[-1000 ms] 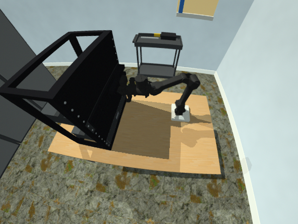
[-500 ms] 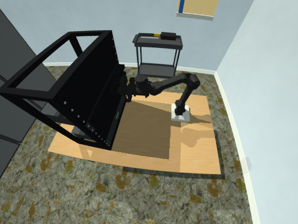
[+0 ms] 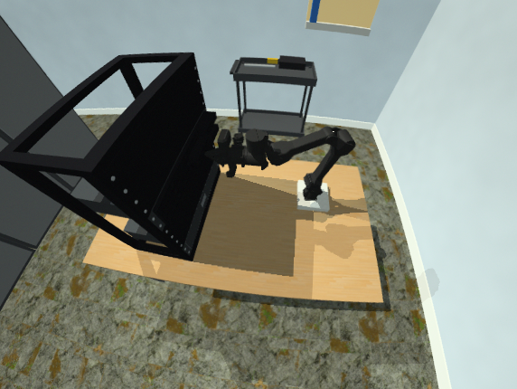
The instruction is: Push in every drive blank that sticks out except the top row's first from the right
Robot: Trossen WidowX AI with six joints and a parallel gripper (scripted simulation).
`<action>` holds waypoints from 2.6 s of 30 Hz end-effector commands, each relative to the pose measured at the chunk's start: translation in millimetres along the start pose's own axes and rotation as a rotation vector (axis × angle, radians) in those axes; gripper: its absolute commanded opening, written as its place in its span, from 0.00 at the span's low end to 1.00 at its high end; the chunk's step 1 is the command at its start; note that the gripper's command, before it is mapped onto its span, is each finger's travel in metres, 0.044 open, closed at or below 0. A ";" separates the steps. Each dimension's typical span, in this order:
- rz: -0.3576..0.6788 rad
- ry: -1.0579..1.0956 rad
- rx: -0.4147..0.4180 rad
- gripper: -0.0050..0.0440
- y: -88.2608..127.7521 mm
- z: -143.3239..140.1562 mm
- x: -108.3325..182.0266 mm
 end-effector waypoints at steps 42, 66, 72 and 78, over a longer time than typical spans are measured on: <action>-0.008 -0.015 -0.039 0.10 14.9 15.8 -7.0; -0.008 -0.015 -0.039 0.10 12.4 24.9 -8.8; -0.008 -0.015 -0.039 0.10 12.4 24.9 -8.8; -0.008 -0.015 -0.039 0.10 6.3 24.7 -8.8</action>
Point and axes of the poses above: the point midway between the two fingers, 35 mm back from their tips, its own y axis back along the fingers, its own z axis across the jaws, x = y × z, the point moved 2 cm from there along y, back along the fingers, and after that the axes turned 13 degrees about y, right-handed, at the moved point
